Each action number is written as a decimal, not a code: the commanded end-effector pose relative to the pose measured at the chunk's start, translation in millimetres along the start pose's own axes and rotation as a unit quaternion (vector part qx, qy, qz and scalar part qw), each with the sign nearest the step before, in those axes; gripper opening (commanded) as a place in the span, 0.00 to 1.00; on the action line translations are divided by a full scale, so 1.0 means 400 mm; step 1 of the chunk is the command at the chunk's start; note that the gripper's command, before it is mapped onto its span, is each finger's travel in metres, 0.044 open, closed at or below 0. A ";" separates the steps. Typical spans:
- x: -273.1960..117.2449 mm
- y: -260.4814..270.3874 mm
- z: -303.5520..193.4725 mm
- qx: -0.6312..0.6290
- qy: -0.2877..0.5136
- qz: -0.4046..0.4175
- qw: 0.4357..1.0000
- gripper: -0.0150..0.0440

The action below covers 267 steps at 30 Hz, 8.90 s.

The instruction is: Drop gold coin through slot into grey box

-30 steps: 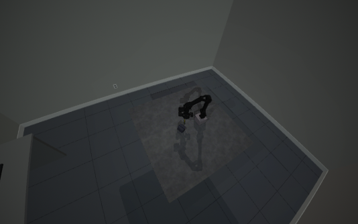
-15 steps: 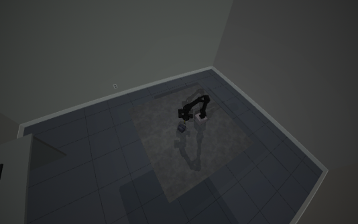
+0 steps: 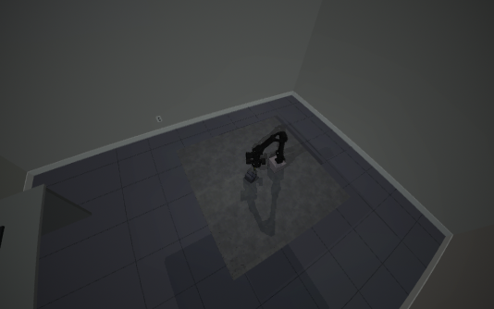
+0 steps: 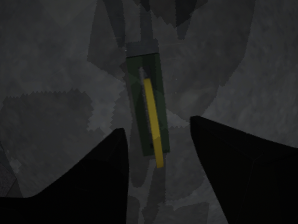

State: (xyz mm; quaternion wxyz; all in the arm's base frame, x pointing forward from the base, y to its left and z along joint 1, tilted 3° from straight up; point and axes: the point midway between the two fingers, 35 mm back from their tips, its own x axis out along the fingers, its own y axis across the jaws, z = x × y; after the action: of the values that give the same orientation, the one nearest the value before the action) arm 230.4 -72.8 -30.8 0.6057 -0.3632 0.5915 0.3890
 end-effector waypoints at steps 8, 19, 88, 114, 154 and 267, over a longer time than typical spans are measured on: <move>0.044 0.003 -0.002 0.001 0.002 -0.001 1.000 0.53; 0.061 0.005 -0.002 0.001 0.002 -0.001 1.000 0.30; -0.179 0.005 -0.002 -0.257 0.002 -0.001 0.967 0.25; -0.182 -0.023 0.031 -0.405 0.006 -0.002 0.914 0.25; -0.188 -0.116 0.257 -0.407 0.000 -0.005 0.914 0.25; -0.293 -0.116 0.321 -0.406 0.000 0.001 0.914 1.00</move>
State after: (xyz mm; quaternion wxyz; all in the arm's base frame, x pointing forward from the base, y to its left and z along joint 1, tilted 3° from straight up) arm 329.4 17.9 89.0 0.4085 -0.5776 0.3835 0.5937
